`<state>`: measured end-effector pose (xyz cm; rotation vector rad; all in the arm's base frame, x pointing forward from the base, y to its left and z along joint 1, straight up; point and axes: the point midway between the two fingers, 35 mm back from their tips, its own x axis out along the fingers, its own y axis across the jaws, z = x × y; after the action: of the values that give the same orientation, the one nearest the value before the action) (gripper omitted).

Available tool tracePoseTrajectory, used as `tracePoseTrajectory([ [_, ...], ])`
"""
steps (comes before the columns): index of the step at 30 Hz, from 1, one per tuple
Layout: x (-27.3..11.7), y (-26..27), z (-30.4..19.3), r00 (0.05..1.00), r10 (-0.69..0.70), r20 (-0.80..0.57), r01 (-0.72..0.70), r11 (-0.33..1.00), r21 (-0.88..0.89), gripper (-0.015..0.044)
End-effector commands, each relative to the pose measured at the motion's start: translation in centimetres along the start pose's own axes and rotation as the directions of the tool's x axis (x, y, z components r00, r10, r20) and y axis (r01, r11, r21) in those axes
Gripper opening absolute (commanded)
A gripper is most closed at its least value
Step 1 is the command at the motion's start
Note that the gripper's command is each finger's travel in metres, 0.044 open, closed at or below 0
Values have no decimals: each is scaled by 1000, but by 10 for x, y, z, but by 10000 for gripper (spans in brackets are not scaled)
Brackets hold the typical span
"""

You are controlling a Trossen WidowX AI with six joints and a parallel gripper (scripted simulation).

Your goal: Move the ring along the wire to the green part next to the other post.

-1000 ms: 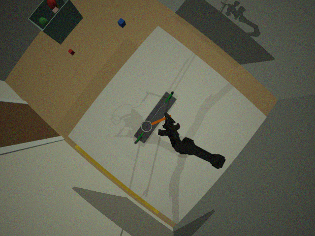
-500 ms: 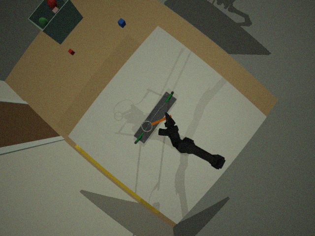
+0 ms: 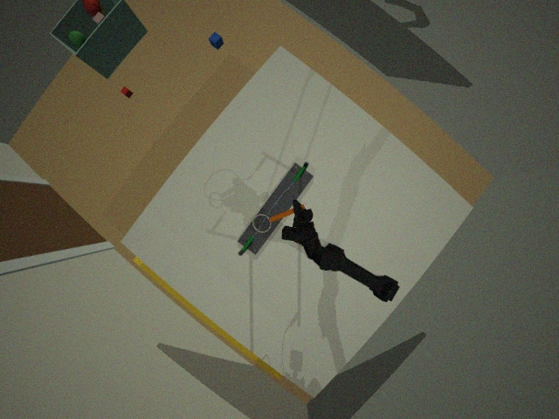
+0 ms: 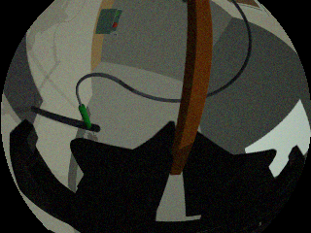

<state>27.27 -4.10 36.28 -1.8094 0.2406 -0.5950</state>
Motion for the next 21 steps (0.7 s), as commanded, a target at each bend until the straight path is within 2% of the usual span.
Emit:
tracePoseTrajectory([
  [1, 0, -1, 0, 999, -33, 7, 33, 998, -49, -150],
  [11, 0, 4, -1, 998, -59, 14, 60, 994, -89, -150],
  [21, -1, 21, -4, 1000, -24, 4, 24, 999, -35, -150],
])
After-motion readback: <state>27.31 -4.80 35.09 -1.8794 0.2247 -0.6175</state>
